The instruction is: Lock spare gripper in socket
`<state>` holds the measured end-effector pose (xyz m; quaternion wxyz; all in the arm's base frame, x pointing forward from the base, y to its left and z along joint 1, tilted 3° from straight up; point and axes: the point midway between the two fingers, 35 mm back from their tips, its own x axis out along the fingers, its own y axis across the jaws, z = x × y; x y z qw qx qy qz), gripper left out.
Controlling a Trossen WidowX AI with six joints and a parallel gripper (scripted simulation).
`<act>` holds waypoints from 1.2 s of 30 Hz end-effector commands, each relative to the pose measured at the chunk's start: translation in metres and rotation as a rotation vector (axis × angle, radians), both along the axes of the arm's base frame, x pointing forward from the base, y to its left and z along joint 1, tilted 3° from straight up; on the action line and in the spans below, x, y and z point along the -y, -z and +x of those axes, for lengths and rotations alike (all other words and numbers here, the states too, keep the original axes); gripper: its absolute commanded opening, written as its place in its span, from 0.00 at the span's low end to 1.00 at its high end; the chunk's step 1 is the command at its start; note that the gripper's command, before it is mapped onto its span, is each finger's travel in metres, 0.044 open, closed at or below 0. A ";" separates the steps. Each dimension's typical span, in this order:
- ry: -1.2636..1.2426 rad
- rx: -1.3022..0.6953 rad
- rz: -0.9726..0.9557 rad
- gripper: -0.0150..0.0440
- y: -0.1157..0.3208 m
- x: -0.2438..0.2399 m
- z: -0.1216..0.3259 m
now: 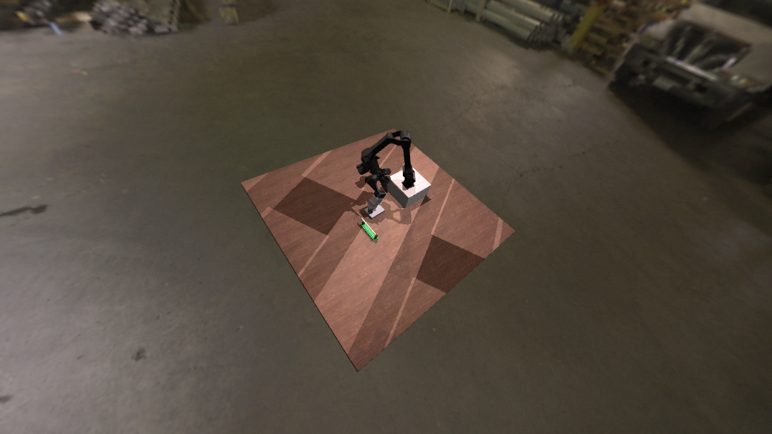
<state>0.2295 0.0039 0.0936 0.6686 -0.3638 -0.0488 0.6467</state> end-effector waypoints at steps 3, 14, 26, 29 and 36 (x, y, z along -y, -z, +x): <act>0.000 -0.001 0.000 1.00 -0.010 0.001 -0.006; 0.009 -0.006 0.009 1.00 -0.031 0.002 -0.018; 0.058 0.005 -0.037 1.00 -0.053 -0.001 -0.018; 0.074 0.010 -0.052 1.00 -0.060 -0.001 -0.019; 0.088 0.018 -0.075 1.00 -0.066 -0.001 -0.020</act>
